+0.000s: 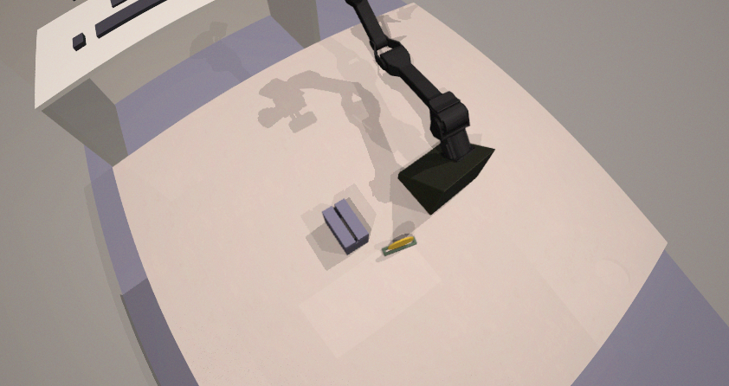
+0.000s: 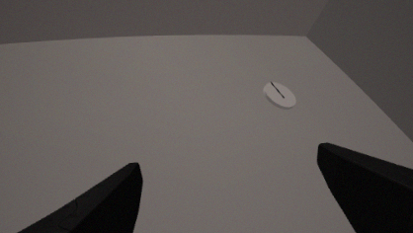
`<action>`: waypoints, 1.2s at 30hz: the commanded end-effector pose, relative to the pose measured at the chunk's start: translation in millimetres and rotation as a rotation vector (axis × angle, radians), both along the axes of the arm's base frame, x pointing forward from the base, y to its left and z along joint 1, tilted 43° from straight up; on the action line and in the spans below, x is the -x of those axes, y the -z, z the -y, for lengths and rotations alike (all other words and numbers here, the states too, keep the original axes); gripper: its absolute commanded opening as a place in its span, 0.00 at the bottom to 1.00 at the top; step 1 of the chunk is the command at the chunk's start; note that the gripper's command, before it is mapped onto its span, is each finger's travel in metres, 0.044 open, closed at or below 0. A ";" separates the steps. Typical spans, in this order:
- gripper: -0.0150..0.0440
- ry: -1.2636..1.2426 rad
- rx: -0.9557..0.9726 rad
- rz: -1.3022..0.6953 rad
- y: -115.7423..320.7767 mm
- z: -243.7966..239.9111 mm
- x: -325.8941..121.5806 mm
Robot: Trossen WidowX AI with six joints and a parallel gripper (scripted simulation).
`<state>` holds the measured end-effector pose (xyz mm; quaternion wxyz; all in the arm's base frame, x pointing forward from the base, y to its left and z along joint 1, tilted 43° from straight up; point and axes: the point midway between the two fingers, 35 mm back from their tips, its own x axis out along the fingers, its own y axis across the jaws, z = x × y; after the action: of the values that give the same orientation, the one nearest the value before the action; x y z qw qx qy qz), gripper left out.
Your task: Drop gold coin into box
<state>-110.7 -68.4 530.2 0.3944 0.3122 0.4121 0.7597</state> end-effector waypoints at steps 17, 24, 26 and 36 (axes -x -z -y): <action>0.53 0.464 0.484 -0.034 39.2 -216.8 -103.5; 0.53 0.681 0.774 -0.064 103.5 -291.9 -173.3; 0.53 0.741 0.858 -0.070 126.0 -306.8 -194.0; 0.53 0.936 1.324 -0.028 263.5 -334.3 -281.1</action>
<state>153.6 267.5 300.7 0.7616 0.1971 0.5972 0.1564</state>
